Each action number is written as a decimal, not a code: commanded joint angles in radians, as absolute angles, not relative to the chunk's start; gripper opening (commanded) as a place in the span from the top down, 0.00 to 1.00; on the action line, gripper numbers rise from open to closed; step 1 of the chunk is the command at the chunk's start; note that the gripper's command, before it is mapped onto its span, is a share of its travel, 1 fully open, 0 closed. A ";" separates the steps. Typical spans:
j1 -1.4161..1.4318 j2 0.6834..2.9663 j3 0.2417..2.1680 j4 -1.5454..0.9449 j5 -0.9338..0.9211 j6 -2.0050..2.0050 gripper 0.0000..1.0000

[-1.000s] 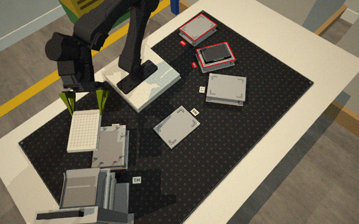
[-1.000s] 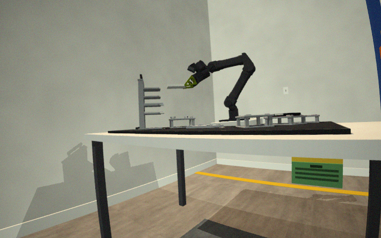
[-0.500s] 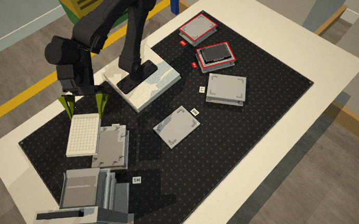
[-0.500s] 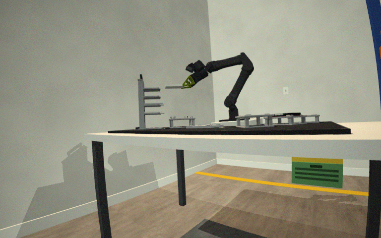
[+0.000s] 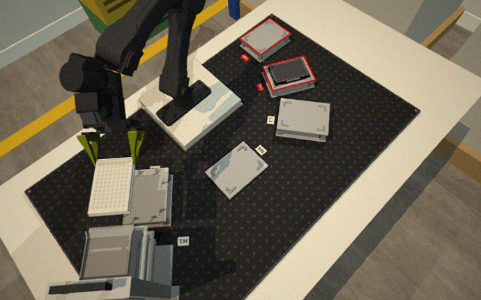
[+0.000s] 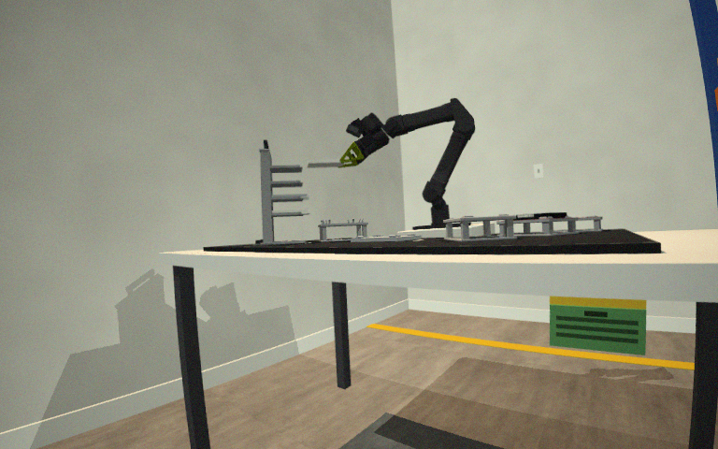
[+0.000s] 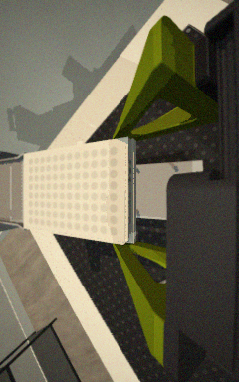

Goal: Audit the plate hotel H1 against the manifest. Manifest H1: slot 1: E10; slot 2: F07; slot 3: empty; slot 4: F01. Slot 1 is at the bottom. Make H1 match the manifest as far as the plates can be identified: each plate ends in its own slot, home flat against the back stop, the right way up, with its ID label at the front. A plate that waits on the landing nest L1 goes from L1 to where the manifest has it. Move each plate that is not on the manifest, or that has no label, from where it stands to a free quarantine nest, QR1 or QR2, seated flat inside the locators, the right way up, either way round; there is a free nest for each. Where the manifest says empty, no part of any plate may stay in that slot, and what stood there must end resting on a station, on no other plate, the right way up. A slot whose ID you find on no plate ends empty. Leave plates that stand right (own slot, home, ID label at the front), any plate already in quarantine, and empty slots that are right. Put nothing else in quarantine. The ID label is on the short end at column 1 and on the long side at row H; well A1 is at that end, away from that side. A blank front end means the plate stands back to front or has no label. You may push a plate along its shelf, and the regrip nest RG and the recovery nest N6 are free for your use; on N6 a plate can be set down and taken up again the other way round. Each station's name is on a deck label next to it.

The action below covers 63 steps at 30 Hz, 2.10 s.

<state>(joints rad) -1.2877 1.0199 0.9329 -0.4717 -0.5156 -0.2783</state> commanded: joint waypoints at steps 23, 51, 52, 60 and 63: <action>-1.229 1.090 0.979 -0.413 -0.466 -0.241 0.14; -1.202 1.131 1.002 -0.387 -0.443 -0.226 0.14; -1.202 1.131 1.002 -0.387 -0.443 -0.226 0.14; -1.202 1.131 1.002 -0.387 -0.443 -0.226 0.14; -1.202 1.131 1.002 -0.387 -0.443 -0.226 0.14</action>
<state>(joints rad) -1.2026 1.1343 0.9943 -0.3920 -0.4423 -0.2268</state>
